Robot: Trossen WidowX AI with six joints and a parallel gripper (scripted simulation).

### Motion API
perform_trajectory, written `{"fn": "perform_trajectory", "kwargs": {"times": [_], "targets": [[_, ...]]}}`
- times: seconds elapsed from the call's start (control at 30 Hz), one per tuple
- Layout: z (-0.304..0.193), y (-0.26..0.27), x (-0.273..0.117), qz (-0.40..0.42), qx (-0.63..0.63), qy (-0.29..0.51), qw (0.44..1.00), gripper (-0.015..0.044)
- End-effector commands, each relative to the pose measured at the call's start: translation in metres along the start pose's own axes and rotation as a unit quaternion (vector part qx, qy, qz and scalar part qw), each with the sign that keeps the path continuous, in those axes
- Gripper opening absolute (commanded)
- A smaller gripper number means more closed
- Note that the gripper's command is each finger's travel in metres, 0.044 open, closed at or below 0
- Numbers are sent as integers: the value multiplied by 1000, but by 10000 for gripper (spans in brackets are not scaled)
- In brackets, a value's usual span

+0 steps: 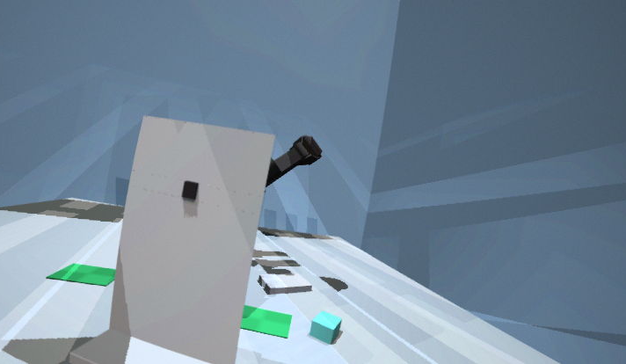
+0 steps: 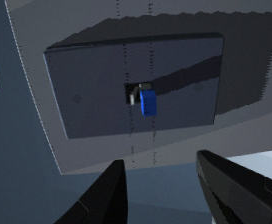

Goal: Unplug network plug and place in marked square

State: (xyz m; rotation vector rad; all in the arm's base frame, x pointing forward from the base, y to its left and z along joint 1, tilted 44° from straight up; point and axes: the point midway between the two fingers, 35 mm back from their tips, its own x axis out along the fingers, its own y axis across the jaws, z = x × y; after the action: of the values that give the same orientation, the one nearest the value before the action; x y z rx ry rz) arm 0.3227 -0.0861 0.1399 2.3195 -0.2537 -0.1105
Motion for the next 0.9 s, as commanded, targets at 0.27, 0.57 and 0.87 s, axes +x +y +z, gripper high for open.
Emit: {"fn": "perform_trajectory", "kwargs": {"times": [0.27, 0.57, 0.87], "targets": [[2, 2, 16, 1, 3, 4, 1000, 156], [4, 2, 28, 1, 3, 4, 1000, 156], [7, 2, 40, 2, 3, 4, 1000, 156]]}}
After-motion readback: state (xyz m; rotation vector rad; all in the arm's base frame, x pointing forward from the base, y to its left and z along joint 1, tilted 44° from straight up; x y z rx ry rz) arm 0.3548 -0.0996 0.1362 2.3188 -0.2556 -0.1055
